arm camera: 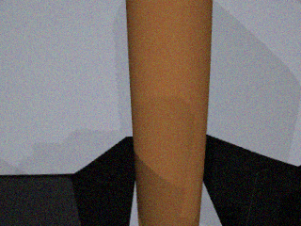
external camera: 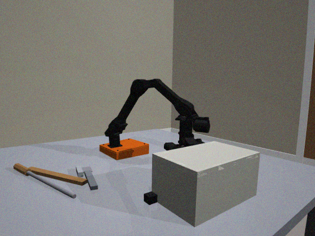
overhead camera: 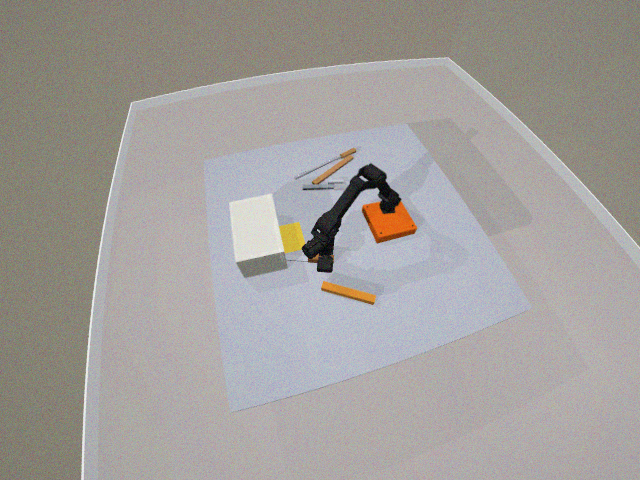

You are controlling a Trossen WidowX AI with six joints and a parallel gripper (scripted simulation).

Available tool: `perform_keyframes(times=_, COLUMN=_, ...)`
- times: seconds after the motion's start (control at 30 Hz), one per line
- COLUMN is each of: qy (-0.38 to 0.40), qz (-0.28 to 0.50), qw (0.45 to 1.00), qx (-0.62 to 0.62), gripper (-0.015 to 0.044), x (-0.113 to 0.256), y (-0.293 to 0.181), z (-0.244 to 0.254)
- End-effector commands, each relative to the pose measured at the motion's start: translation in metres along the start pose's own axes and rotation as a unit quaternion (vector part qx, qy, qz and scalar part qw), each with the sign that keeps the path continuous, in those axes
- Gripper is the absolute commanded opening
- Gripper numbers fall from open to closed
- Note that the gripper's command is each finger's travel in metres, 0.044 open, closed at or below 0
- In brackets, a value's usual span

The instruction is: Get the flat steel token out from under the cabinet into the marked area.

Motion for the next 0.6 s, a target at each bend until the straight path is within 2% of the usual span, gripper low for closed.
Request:
perform_keyframes(times=0.0, qy=0.002, qz=0.0, qw=1.0, qx=-0.001, gripper=0.0, x=0.0, y=0.008, z=0.001)
perform_keyframes(times=0.57, qy=0.002, qz=-0.001, qw=1.0, qx=-0.001, gripper=0.0, x=0.001, y=0.027, z=0.002)
Point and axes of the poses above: the point midway between the two fingers, 35 mm back from their tips, its own x axis back along the fingers, its own z axis across the jaws, y = z × x, the point moved 9 cm from there along x, back along the fingers, and after that the axes turned 4 degrees about -x, right-handed, at the moved point
